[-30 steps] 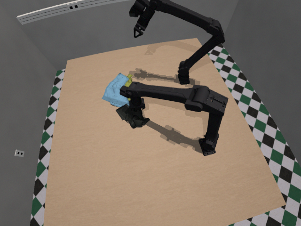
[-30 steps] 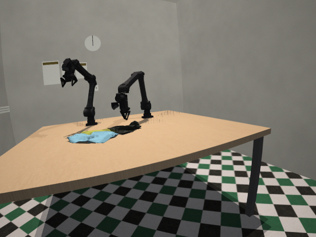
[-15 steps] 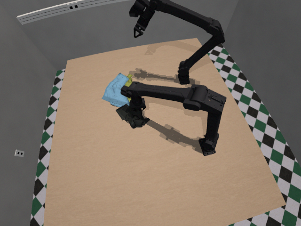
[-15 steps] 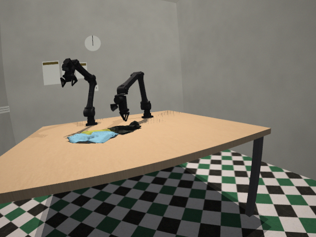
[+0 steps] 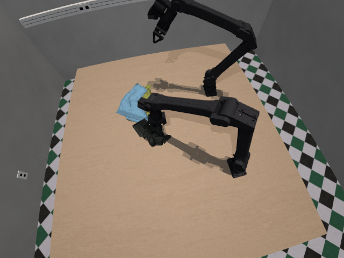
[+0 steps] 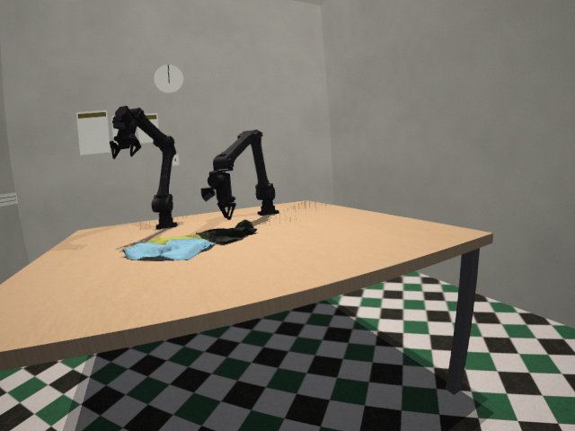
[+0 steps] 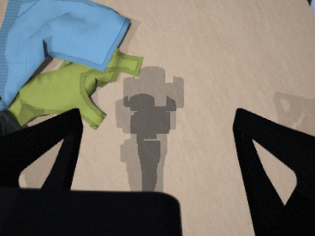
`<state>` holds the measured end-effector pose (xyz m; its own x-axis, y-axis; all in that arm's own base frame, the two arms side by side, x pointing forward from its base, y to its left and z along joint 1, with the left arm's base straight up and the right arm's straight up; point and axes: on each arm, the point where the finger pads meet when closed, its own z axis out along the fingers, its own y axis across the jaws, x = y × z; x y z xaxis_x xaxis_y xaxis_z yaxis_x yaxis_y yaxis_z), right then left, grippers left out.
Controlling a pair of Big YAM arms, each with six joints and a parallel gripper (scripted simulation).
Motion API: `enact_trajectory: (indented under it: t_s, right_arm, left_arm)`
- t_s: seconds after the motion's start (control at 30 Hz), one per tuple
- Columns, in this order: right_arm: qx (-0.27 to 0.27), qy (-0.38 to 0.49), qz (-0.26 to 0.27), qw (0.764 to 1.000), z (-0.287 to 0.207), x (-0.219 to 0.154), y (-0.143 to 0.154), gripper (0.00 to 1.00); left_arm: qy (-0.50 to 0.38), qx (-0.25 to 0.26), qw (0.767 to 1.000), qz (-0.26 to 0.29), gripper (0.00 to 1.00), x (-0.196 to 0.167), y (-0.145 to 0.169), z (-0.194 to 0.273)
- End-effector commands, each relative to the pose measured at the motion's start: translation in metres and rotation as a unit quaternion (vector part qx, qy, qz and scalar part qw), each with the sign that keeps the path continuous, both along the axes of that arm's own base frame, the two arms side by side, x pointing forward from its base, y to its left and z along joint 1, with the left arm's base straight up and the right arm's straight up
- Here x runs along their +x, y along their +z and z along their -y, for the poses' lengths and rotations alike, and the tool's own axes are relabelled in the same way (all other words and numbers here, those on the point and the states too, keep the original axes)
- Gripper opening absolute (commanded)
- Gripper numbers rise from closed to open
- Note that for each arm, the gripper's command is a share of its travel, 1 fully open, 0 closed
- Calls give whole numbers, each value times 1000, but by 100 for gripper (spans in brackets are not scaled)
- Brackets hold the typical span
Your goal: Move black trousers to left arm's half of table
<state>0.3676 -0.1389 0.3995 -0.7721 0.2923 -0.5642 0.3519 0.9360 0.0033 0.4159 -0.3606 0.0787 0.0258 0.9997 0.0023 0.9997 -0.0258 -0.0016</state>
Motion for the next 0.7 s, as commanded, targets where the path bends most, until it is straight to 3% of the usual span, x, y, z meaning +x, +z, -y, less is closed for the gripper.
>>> enact_trajectory:
  t_s: [0.0, 0.67]
  right_arm:
    - [-9, 5, 35, 999, -4, 8, 37, 92]
    - [-9, 5, 35, 999, -4, 8, 37, 92]
  left_arm:
    - [-2, -10, 1000, 6, 60, 10, -5, 5]
    - [-2, -11, 1000, 5, 60, 8, -35, 9]
